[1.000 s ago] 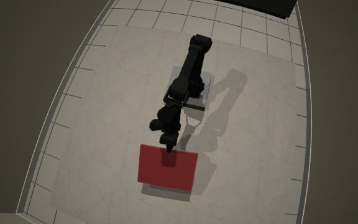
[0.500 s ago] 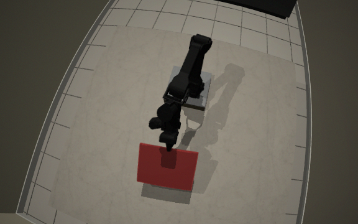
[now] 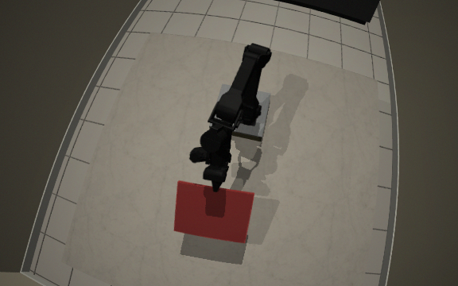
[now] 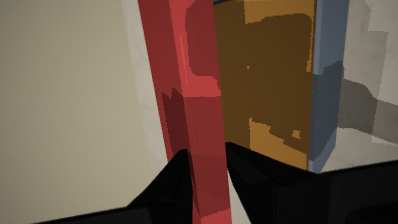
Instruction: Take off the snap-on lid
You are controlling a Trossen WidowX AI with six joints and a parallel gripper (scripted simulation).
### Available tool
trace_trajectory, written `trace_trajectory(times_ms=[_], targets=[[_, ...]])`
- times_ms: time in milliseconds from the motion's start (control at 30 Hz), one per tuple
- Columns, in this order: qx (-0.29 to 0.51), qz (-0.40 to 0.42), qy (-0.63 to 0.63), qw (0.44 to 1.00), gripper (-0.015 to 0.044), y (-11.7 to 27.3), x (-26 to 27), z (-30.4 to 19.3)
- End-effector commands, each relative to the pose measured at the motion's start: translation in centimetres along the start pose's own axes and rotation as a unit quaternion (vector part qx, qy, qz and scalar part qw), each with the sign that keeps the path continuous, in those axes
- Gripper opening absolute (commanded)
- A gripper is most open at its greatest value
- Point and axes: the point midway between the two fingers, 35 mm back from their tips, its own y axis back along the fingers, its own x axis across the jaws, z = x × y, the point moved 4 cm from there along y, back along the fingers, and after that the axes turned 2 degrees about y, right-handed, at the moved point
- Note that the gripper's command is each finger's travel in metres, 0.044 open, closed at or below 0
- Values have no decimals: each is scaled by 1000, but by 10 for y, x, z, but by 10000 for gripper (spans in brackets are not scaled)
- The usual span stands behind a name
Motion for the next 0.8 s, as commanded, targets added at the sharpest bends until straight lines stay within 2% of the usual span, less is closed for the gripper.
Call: trace_trajectory(times_ms=[0,767], targets=[[-2,7,0,1000,0,3,6,1],[-3,7,1,1000,0,3,-5,44]])
